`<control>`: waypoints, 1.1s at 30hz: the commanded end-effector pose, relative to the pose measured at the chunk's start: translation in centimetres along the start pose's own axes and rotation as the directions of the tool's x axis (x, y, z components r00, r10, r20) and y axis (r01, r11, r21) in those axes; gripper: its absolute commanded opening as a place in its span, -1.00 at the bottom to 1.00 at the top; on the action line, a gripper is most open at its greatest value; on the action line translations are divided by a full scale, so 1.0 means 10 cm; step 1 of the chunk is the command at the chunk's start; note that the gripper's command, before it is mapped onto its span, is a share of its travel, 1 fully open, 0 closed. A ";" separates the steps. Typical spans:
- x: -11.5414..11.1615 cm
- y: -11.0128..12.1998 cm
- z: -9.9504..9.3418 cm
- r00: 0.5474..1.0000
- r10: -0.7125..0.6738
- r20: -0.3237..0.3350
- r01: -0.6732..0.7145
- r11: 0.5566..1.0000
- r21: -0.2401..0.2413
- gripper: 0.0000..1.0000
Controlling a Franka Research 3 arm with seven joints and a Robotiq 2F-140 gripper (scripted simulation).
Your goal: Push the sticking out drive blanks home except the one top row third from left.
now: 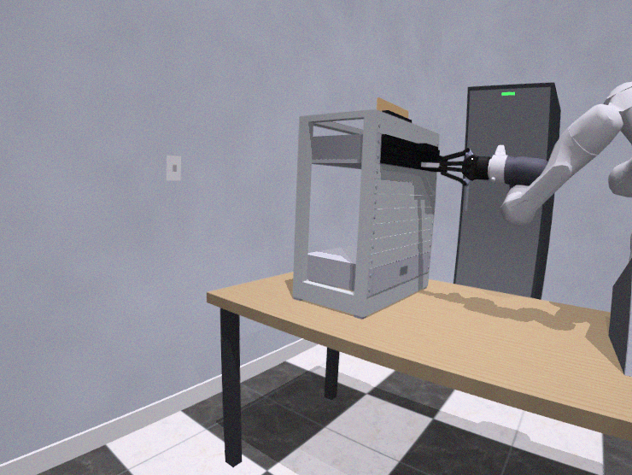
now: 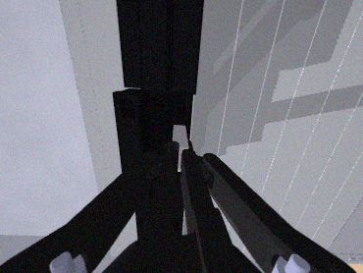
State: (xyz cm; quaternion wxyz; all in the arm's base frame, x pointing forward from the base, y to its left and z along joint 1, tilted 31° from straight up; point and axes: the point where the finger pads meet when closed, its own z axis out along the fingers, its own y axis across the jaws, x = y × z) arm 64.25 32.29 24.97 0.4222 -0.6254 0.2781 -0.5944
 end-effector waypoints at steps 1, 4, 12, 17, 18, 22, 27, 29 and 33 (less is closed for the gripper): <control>0.07 0.11 0.04 1.000 -0.009 -0.013 0.009 1.000 -0.021 -1.00; 0.08 0.12 0.06 1.000 -0.009 -0.013 0.009 1.000 -0.021 -1.00; 0.08 0.12 0.07 1.000 -0.009 -0.013 0.009 1.000 -0.021 -1.00; 0.08 0.12 0.07 1.000 -0.009 -0.013 0.009 1.000 -0.021 -1.00; 0.08 0.12 0.07 1.000 -0.009 -0.013 0.009 1.000 -0.021 -1.00; 0.08 0.12 0.07 1.000 -0.009 -0.013 0.009 1.000 -0.021 -1.00; 0.08 0.12 0.07 1.000 -0.009 -0.013 0.009 1.000 -0.021 -1.00; 0.08 0.12 0.07 1.000 -0.009 -0.013 0.009 1.000 -0.021 -1.00; 0.08 0.12 0.07 1.000 -0.009 -0.013 0.009 1.000 -0.021 -1.00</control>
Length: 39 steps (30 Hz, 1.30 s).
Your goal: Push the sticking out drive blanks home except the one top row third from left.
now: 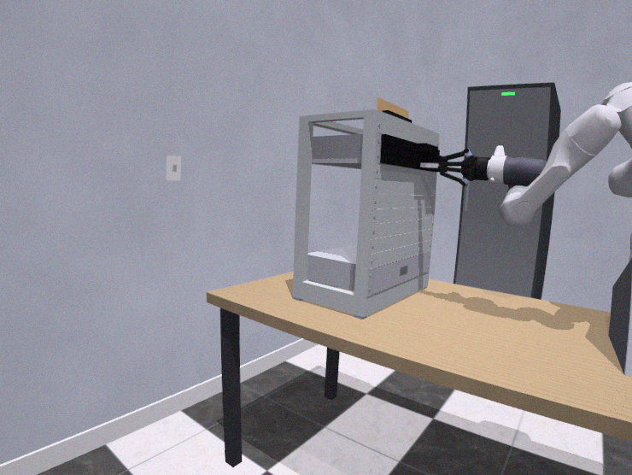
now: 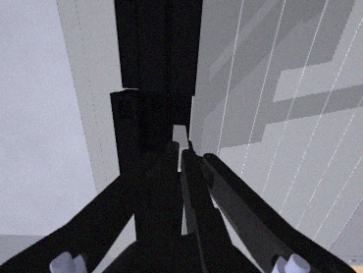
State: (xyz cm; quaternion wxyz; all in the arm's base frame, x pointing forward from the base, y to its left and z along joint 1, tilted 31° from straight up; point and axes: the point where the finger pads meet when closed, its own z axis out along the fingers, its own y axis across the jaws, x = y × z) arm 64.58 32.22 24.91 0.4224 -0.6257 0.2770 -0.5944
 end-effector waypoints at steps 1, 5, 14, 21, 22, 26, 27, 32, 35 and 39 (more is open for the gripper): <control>0.07 0.10 0.04 1.000 -0.008 -0.014 0.008 1.000 -0.022 -1.00; 0.07 0.10 0.04 1.000 -0.008 -0.014 0.008 1.000 -0.022 -1.00; 0.07 0.10 0.04 1.000 -0.008 -0.014 0.008 1.000 -0.022 -1.00; 0.07 0.10 0.04 1.000 -0.008 -0.014 0.008 1.000 -0.022 -1.00; 0.07 0.10 0.04 1.000 -0.008 -0.014 0.008 1.000 -0.022 -1.00; 0.07 0.10 -0.02 1.000 -0.008 -0.014 0.008 1.000 -0.022 -1.00; 0.07 0.10 -0.02 1.000 -0.008 -0.014 0.008 1.000 -0.022 -1.00; 0.07 0.10 -0.18 1.000 -0.008 -0.014 0.008 1.000 -0.022 -1.00; 0.07 0.10 -0.36 1.000 -0.008 -0.014 0.008 1.000 -0.022 -1.00; 0.07 0.09 -0.59 1.000 -0.008 -0.014 0.008 1.000 -0.022 -1.00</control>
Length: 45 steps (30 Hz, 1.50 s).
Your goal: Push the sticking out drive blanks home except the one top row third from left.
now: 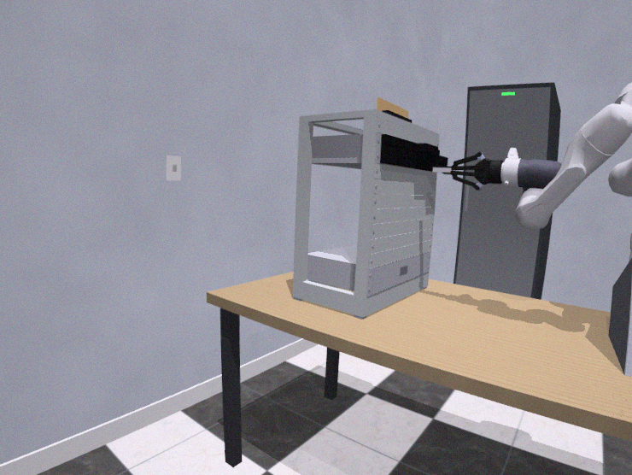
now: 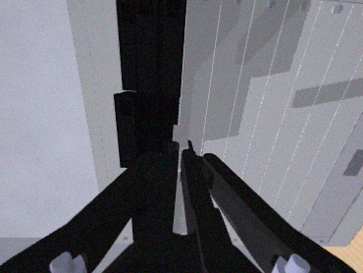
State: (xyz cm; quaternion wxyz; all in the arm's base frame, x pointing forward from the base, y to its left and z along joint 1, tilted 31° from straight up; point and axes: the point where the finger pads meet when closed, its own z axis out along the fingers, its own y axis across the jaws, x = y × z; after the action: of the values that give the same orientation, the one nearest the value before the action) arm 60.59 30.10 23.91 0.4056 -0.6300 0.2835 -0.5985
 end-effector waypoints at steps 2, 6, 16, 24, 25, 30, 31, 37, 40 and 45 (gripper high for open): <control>0.00 -0.03 -0.24 1.000 0.010 0.000 -0.010 1.000 0.008 -1.00; 0.00 -0.03 -0.31 1.000 0.010 0.000 -0.010 1.000 0.008 -1.00; 0.03 -0.03 -0.35 1.000 0.010 0.000 -0.010 1.000 0.008 -1.00; 0.25 -0.06 -0.37 1.000 0.010 0.000 -0.010 1.000 0.008 -1.00; 0.31 -0.06 -0.37 1.000 0.010 0.000 -0.010 1.000 0.008 -1.00; 0.60 -0.10 -0.39 1.000 0.010 0.000 -0.010 1.000 0.008 -1.00; 0.65 -0.10 -0.39 1.000 0.010 0.000 -0.010 1.000 0.008 -1.00; 0.93 -0.13 -0.41 1.000 0.010 0.000 -0.010 1.000 0.008 -1.00; 0.96 -0.14 -0.41 1.000 0.010 0.000 -0.010 1.000 0.008 -1.00; 1.03 -0.15 -0.42 1.000 0.010 0.000 -0.010 1.000 0.008 -1.00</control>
State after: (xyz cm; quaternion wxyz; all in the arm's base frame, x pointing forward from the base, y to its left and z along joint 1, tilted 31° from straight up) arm 57.82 21.18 30.22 0.4040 -0.6245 0.2885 -0.6030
